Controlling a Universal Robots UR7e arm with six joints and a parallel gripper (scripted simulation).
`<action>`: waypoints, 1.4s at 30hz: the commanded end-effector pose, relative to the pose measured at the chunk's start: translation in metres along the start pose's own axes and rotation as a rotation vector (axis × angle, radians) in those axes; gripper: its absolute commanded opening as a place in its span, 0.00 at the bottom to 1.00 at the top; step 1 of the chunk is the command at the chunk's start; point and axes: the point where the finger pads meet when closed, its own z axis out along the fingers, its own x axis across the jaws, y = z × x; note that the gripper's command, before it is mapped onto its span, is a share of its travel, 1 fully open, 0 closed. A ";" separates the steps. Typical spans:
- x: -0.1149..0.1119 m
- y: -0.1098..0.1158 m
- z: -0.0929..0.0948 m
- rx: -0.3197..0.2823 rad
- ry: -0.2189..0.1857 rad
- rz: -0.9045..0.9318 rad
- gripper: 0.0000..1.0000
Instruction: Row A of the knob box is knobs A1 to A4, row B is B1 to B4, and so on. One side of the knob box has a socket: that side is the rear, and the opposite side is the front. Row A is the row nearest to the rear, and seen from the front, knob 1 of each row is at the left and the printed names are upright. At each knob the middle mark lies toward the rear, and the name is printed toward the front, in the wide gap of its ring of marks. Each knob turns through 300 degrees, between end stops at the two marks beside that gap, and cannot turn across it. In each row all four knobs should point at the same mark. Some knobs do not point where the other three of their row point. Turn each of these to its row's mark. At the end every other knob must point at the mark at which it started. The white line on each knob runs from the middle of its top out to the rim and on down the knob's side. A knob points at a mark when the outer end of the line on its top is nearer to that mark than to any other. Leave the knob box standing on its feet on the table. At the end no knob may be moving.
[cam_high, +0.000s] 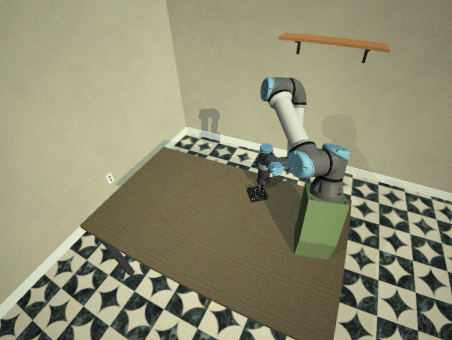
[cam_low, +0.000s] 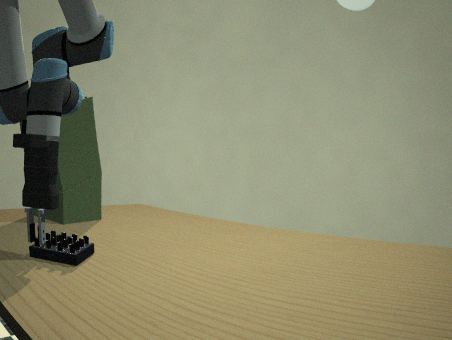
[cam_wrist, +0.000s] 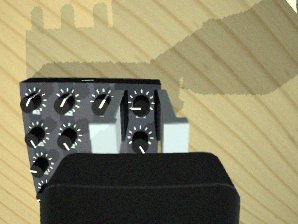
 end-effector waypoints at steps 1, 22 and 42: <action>0.001 -0.002 0.000 0.003 0.000 0.002 0.46; 0.001 -0.002 0.000 0.003 0.000 0.002 0.30; 0.001 -0.002 0.000 0.003 0.000 0.002 0.30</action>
